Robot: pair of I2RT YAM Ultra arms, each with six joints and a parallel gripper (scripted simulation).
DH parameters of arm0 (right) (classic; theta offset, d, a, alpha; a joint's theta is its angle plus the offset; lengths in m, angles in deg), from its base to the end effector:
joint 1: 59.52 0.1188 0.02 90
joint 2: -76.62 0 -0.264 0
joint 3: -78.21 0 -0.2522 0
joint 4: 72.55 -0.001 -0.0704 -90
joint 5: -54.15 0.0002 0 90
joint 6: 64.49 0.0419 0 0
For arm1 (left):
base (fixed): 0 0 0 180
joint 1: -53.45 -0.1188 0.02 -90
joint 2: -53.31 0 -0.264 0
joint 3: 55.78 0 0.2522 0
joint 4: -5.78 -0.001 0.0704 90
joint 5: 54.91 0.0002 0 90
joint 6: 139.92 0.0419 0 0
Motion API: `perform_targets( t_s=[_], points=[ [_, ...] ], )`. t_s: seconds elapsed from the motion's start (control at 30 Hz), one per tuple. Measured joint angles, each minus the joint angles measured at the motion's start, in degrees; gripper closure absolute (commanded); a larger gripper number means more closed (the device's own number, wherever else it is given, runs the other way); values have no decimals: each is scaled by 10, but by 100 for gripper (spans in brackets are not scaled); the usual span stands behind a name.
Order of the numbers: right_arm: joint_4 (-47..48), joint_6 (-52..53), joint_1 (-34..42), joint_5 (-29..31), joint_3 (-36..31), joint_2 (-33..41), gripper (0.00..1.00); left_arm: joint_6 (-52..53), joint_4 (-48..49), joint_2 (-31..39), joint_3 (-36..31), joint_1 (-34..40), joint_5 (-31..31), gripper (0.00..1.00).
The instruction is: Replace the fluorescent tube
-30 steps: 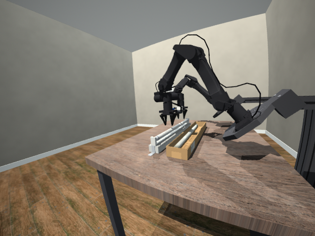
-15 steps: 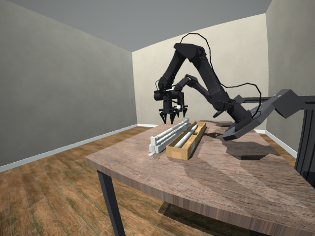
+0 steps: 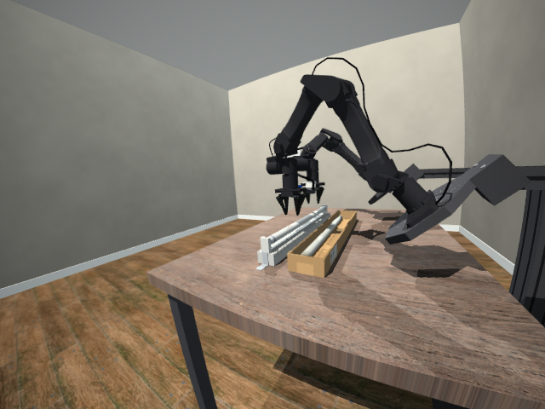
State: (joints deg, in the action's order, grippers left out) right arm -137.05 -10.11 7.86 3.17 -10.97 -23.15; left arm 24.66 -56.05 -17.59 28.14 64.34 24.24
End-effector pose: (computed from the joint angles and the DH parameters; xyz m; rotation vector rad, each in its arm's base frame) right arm 0.1554 0.3069 0.2410 -1.9353 1.7092 -0.7761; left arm 0.2498 -0.0390 0.3410 1.6546 1.9243 0.7075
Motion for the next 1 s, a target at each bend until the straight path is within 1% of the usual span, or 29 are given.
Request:
perform_targets(
  t_s=[0.8,1.0],
  points=[
    [0,2,-1,-3,0,3,51,-3,0,1,0,0,0,51],
    [27,25,-43,-24,-5,25,51,-46,25,5,-7,-9,8,51]
  ],
)
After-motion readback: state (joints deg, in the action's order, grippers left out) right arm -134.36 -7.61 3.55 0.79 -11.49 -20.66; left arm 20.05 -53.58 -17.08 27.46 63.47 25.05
